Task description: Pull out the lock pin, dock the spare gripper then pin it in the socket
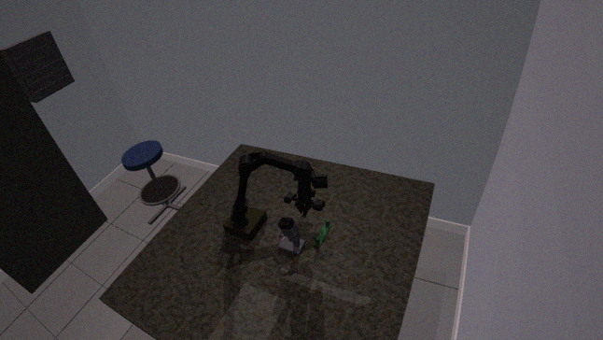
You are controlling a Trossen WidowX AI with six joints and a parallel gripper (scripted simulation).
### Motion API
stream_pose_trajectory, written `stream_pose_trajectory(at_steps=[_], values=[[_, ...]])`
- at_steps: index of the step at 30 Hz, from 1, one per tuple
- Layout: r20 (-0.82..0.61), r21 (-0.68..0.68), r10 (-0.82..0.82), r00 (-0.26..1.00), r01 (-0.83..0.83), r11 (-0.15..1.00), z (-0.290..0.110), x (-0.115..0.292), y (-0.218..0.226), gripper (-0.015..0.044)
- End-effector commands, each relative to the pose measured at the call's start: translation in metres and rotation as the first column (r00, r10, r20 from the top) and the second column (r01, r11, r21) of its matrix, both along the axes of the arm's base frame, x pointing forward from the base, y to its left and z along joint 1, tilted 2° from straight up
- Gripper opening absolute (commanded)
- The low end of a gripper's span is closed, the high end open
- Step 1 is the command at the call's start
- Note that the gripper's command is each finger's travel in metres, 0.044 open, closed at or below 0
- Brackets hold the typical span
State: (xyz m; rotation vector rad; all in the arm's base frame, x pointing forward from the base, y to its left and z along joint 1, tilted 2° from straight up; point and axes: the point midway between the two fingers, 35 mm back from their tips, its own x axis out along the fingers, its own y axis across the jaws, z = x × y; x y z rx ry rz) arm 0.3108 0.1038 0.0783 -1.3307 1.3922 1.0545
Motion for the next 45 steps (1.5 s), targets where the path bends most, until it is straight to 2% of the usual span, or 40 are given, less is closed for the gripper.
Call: stream_pose_trajectory(at_steps=[1, 8, 13, 45], values=[[-0.004, 0.002, -0.006, 1.0, 0.006, 1.0, -0.01, -0.003, 0.001, 0.0], [-0.006, 0.004, -0.005, 1.0, 0.005, 1.0, -0.045, -0.003, 0.002, 0.0], [-0.001, 0.004, -0.007, 1.0, 0.007, 1.0, -0.052, -0.004, 0.002, 0.0], [0.006, 0.005, -0.008, 1.0, 0.008, 1.0, -0.049, -0.004, -0.017, 0.0]])
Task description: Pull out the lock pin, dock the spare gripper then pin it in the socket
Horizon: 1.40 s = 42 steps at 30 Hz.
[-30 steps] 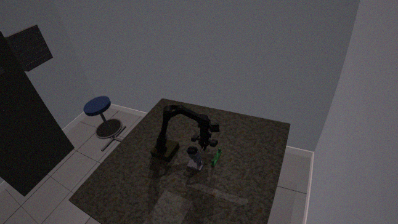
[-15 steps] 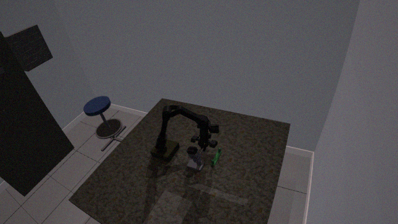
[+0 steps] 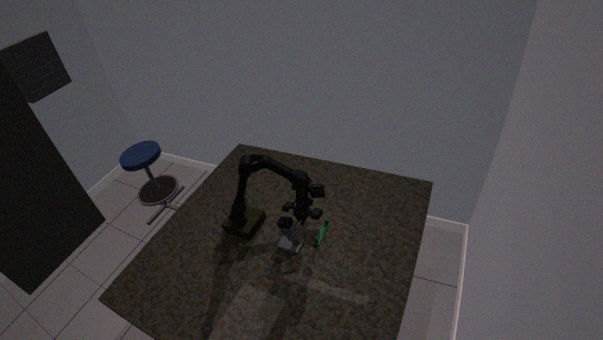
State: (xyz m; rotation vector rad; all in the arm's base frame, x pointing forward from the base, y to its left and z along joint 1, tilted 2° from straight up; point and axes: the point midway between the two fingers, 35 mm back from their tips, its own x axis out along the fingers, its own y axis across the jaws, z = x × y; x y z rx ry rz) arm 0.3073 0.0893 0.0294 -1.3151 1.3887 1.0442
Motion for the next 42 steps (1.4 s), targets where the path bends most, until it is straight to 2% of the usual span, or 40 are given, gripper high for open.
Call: stream_pose_trajectory(at_steps=[1, 42], values=[[0.0, -0.004, 0.006, 1.0, -0.006, 1.0, 0.0, -0.001, -0.004, 0.0], [0.004, -0.004, 0.006, 1.0, -0.006, 1.0, -0.002, -0.002, -0.026, 0.0]])
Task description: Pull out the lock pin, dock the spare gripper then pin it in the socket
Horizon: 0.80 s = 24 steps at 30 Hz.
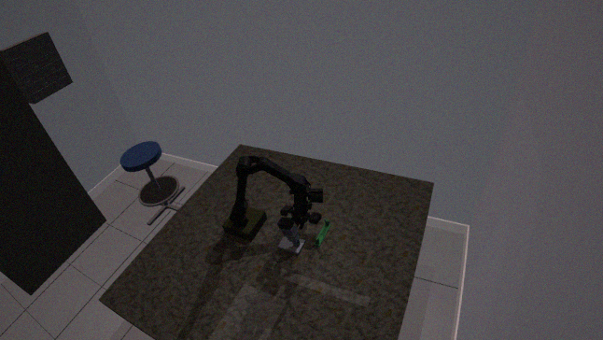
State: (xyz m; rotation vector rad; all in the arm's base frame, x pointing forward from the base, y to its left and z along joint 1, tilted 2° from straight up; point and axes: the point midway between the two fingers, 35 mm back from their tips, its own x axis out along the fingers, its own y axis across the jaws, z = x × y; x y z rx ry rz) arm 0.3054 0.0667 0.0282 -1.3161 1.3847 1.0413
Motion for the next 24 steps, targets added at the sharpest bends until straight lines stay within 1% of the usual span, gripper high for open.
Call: stream_pose_trajectory(at_steps=[1, 24], values=[[0.0, -0.005, 0.006, 1.0, -0.006, 1.0, 0.0, -0.001, -0.003, 0.0], [0.003, -0.004, 0.006, 1.0, -0.006, 1.0, -0.001, -0.002, -0.016, 0.0]])
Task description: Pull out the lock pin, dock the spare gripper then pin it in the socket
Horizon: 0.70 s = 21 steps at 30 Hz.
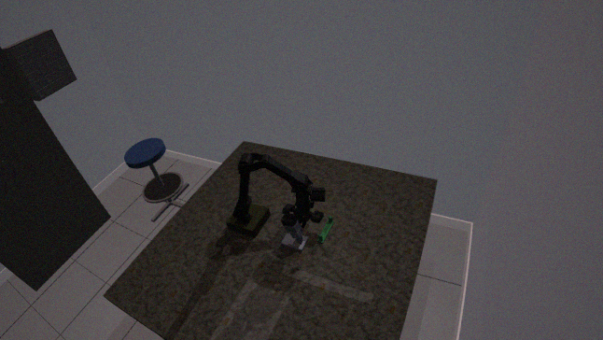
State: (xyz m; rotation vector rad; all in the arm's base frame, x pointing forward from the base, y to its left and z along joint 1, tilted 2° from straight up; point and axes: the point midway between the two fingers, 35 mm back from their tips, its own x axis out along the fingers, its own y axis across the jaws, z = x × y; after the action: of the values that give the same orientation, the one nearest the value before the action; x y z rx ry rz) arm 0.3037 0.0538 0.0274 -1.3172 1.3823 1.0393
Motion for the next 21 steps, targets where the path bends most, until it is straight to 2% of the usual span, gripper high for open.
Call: stream_pose_trajectory(at_steps=[1, 21], values=[[0.0, -0.004, 0.006, 1.0, -0.006, 1.0, 0.0, 0.0, -0.003, 0.0], [0.001, -0.004, 0.005, 1.0, -0.005, 1.0, -0.001, -0.001, -0.015, 0.0]])
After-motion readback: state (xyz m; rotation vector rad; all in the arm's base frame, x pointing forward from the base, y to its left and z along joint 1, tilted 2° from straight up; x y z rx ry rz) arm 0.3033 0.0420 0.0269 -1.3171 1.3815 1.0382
